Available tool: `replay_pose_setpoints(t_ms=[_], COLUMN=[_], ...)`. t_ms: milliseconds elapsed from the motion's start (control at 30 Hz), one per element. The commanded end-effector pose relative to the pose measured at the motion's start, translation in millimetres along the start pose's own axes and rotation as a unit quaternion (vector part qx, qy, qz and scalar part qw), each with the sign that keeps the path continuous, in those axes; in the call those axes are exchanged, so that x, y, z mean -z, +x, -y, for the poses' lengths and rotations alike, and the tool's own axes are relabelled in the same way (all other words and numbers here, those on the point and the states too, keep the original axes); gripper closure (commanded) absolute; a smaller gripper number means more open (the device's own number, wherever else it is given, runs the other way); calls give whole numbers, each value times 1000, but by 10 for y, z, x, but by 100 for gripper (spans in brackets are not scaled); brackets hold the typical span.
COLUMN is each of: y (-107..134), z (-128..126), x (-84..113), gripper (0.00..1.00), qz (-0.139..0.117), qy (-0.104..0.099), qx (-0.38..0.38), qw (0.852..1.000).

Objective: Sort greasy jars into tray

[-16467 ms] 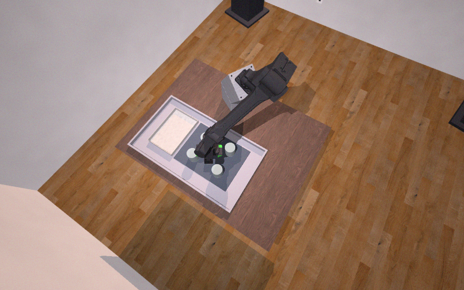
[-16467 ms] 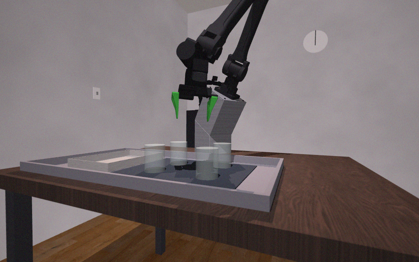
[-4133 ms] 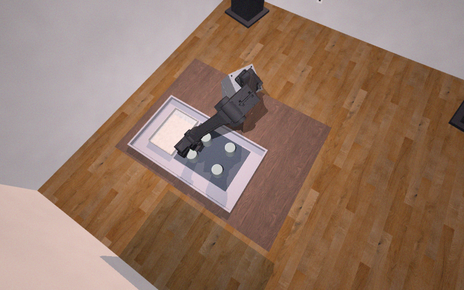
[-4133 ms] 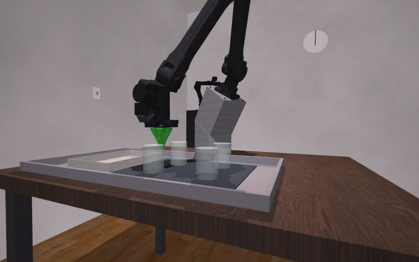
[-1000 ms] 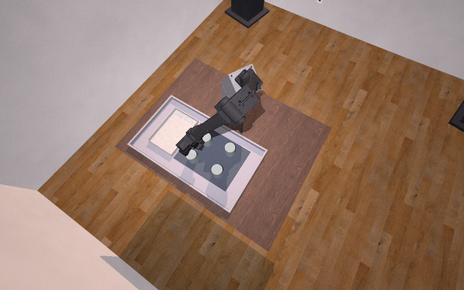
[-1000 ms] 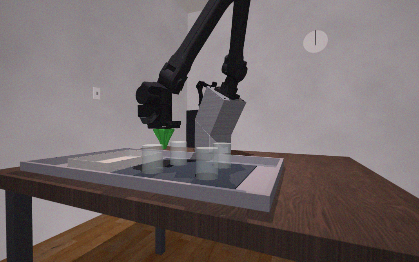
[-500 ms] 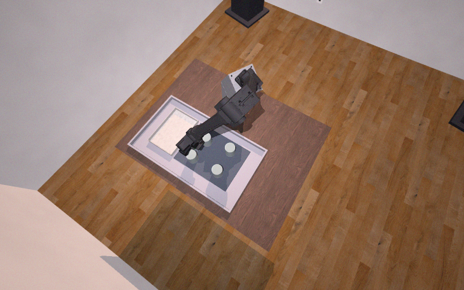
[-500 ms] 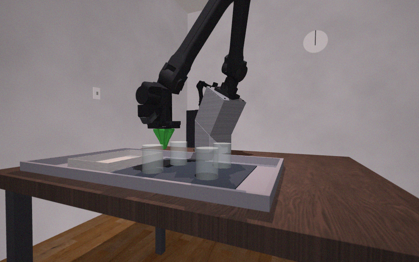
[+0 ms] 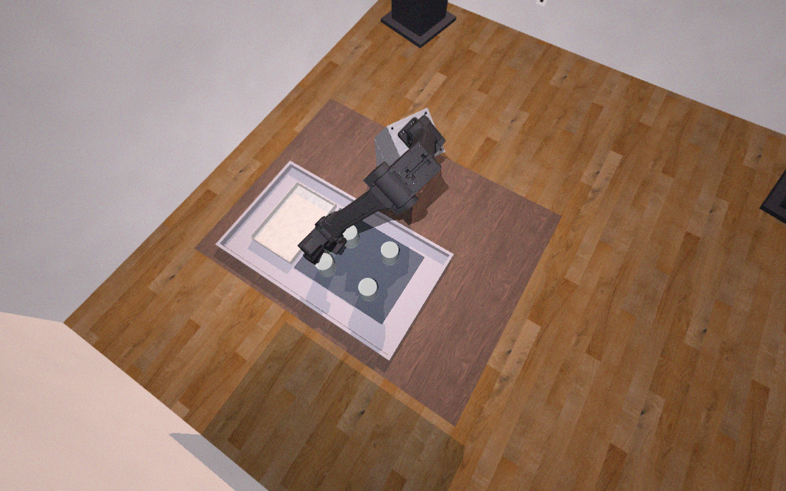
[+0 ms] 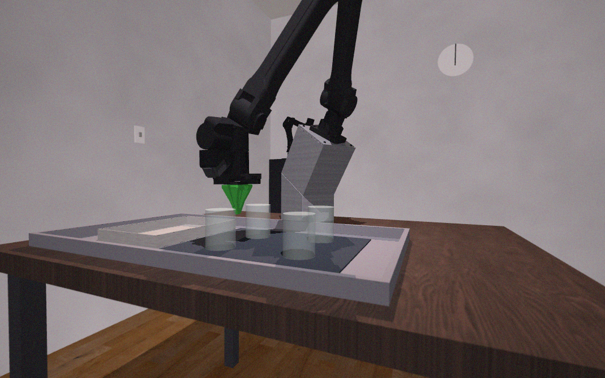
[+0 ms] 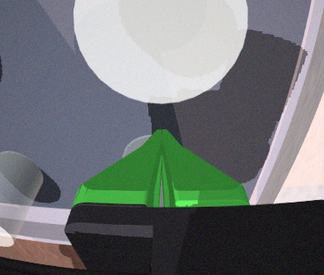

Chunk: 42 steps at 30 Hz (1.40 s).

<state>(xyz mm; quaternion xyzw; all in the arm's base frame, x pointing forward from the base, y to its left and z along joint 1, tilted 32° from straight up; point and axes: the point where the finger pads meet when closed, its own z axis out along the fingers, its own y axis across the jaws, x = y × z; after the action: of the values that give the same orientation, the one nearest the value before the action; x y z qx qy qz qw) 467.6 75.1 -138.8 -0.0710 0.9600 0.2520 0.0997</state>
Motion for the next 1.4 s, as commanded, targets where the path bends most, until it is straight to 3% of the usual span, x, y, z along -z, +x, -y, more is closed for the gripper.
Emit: replay_pose_setpoints(t_ms=[0, 200, 1367], y=[-48, -38, -38], z=[-7, -8, -8], x=[318, 777, 777], gripper=[100, 100, 100], qz=[11, 11, 11], qy=[2, 2, 2], qx=[4, 4, 4], qw=[1000, 1000, 1000])
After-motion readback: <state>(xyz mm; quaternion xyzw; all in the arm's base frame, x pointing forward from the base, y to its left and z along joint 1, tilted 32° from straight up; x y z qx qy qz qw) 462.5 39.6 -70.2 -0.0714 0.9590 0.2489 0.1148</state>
